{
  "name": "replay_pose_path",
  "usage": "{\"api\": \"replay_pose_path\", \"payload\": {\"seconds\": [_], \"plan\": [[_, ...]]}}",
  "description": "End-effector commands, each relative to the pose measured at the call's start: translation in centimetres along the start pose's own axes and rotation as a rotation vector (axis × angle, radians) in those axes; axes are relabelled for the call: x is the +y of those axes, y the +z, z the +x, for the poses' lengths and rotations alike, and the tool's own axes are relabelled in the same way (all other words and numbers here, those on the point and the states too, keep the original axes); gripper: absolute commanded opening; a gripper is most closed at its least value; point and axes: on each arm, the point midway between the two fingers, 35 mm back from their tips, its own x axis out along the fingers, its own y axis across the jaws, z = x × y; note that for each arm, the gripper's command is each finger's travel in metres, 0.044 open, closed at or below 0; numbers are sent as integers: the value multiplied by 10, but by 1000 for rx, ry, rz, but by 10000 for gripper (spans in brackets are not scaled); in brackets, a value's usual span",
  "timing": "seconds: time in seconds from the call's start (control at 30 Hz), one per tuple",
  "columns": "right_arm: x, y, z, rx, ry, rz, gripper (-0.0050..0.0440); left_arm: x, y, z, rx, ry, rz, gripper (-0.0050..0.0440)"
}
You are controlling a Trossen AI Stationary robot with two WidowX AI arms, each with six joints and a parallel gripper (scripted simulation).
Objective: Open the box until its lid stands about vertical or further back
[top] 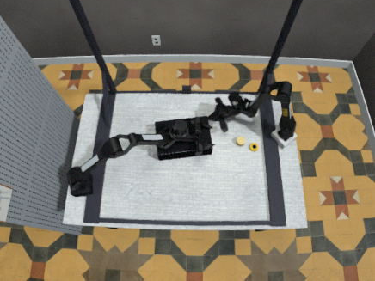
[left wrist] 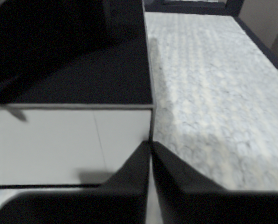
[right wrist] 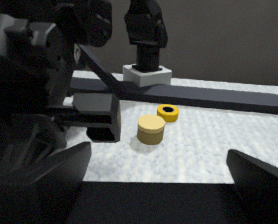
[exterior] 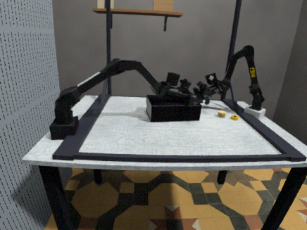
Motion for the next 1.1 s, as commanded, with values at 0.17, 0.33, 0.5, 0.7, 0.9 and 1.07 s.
{"api": "replay_pose_path", "payload": {"seconds": [0.17, 0.33, 0.5, 0.7, 0.9, 1.07], "plan": [[-5, -57, 6, 104, -16, -53, 440, -2, 6, 1, -13, -2, -8, 4], [-5, -57, 6, 104, -16, -53, 440, -2, 12, -2, -23, -3, -15, 4], [-4, -44, 5, 85, -14, -46, 440, -2, 10, -1, -20, -3, -14, 4], [-4, -44, 5, 85, -14, -46, 440, -16, 5, 0, -10, -1, -9, 4], [-4, -59, 6, 104, -15, -53, 440, -23, 3, -3, -8, -35, -67, 4], [-4, -59, 6, 104, -15, -53, 440, -15, 7, -3, -12, -62, -178, 4]]}}
